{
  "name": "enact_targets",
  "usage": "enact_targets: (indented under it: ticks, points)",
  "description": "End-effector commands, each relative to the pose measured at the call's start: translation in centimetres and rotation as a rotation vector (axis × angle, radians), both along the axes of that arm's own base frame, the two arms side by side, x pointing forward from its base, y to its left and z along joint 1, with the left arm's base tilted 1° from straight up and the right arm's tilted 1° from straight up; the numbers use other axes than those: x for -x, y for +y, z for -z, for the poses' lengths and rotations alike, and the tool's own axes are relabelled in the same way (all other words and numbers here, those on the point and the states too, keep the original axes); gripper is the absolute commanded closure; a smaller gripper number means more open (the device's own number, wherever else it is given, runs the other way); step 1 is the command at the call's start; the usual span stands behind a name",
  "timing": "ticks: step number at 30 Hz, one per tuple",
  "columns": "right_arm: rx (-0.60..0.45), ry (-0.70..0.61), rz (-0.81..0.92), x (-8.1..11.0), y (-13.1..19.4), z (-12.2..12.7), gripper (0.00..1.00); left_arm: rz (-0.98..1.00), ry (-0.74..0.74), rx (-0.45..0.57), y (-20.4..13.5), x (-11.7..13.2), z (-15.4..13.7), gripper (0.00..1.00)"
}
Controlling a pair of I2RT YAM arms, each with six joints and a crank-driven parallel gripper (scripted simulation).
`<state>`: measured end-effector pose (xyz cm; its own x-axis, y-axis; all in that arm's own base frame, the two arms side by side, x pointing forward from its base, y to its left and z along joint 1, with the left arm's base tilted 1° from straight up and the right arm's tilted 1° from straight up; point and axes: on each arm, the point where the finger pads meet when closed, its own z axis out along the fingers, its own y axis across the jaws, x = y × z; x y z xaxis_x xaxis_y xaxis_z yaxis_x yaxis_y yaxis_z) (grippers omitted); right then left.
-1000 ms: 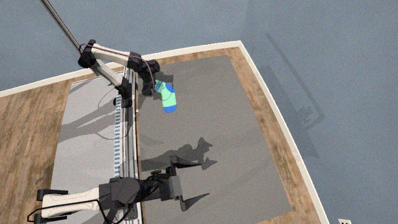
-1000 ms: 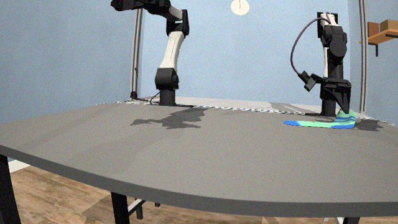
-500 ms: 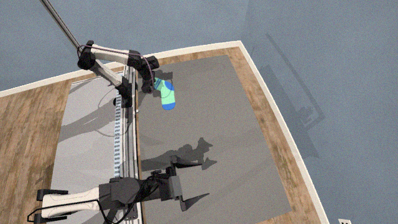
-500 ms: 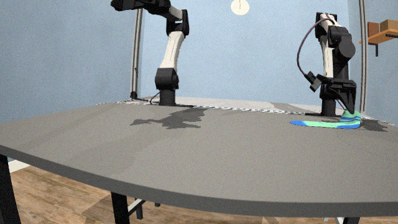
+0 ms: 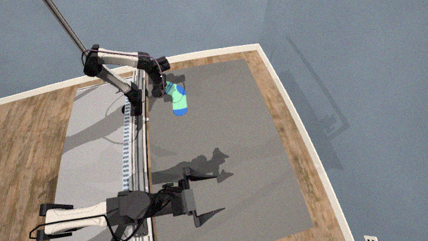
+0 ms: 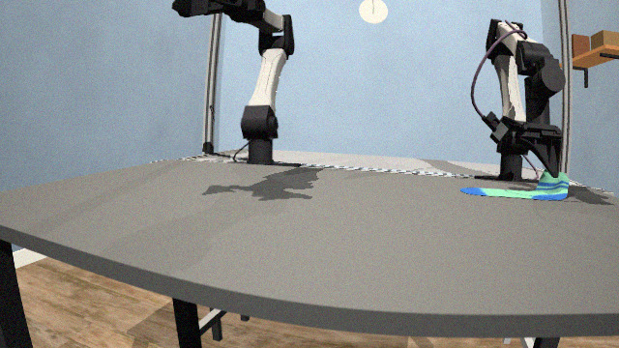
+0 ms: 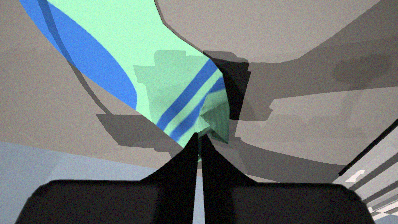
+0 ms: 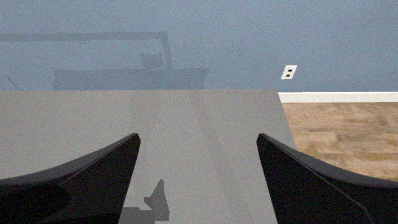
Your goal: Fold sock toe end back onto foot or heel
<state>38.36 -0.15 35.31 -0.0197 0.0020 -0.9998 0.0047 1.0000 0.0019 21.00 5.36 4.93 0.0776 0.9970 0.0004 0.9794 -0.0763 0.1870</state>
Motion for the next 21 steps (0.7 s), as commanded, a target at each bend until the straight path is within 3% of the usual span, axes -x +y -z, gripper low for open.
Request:
enact_targets:
  ticks: [1,3,21]
  points:
    - [0.002,-0.020,-0.005,0.1,0.2,-0.7,0.00,0.035,0.021,0.011,0.5,0.8,0.1,0.98]
    - [0.002,-0.020,-0.005,0.1,0.2,-0.7,0.00,0.034,-0.012,0.006,1.1,-0.3,-0.4,0.98]
    - [0.002,-0.020,-0.005,0.1,0.2,-0.7,0.00,0.035,-0.020,0.002,4.4,-0.2,-0.7,0.98]
